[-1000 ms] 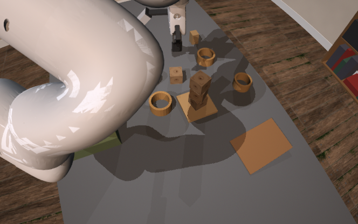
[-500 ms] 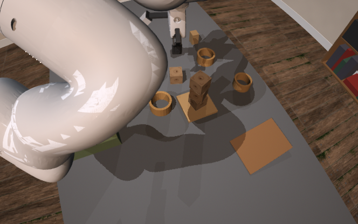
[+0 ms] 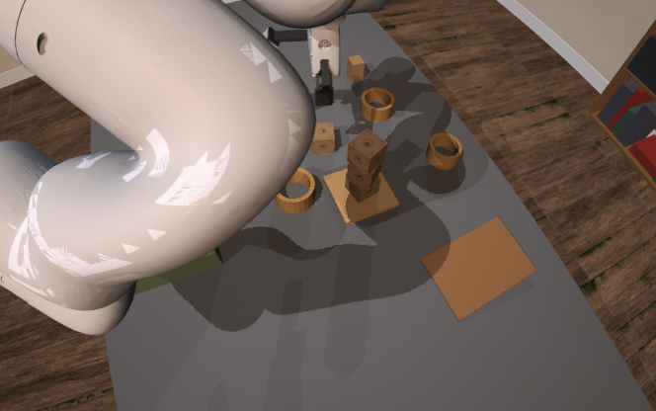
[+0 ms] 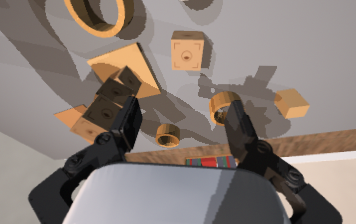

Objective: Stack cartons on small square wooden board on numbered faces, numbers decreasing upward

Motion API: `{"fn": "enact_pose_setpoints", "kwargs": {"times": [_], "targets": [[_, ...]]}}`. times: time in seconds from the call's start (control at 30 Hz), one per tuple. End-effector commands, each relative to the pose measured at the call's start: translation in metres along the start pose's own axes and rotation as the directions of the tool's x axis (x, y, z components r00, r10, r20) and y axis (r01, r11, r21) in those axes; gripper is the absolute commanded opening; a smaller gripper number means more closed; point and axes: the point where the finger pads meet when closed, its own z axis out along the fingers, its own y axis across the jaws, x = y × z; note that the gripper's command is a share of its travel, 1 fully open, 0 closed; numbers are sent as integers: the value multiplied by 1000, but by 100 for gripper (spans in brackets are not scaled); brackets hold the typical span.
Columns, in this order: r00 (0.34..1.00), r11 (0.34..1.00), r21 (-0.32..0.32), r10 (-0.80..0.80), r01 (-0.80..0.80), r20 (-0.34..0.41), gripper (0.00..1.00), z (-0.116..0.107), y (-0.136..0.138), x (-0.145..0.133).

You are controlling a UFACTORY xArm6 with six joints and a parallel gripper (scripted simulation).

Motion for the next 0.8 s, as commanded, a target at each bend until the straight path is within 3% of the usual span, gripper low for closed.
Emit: {"fn": "enact_pose_setpoints", "kwargs": {"times": [0.0, 0.77], "targets": [[1000, 1000, -4, 1, -1, 2, 100, 4, 1, -1], [1000, 1000, -3, 2, -2, 3, 100, 33, 1, -2]]}}
